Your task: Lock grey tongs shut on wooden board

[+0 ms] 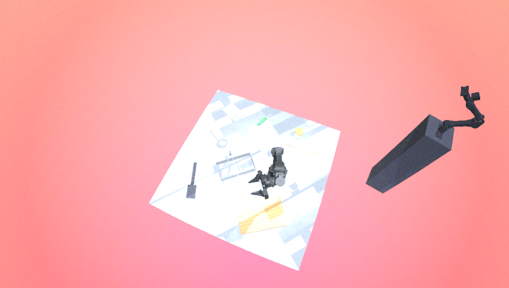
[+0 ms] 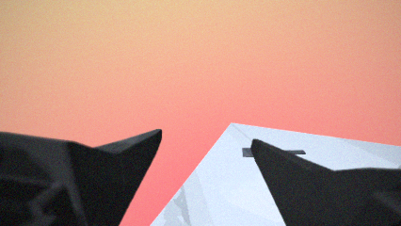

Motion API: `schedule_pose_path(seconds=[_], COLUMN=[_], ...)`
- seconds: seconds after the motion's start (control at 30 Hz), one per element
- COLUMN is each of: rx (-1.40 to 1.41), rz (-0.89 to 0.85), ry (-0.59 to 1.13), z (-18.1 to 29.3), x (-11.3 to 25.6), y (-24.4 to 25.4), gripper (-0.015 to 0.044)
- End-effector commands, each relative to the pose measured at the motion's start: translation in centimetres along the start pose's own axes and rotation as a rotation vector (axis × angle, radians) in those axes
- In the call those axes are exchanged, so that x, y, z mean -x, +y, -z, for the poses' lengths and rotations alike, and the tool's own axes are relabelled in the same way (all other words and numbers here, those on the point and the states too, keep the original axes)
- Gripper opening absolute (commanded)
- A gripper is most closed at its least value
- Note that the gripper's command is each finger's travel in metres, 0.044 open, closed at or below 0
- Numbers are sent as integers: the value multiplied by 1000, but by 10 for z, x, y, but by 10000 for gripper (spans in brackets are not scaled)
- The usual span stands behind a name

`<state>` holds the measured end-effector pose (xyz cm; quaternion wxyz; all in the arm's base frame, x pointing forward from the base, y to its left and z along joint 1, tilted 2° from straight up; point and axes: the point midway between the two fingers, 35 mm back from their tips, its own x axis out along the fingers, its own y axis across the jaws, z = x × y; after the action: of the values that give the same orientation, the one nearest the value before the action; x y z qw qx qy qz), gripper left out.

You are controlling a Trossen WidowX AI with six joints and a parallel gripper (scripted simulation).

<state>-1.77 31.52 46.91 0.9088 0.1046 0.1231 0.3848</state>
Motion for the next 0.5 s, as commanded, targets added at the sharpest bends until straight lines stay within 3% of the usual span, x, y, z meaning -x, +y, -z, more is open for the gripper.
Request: schedule_pose_path(seconds=[0.0,0.23,0.47], rx=[0,-10,-22], rz=[0,61,253], ry=[0,43,195], z=[0,11,47], x=[0,-34,-112], y=[0,-10,-65], gripper=[426,440,440])
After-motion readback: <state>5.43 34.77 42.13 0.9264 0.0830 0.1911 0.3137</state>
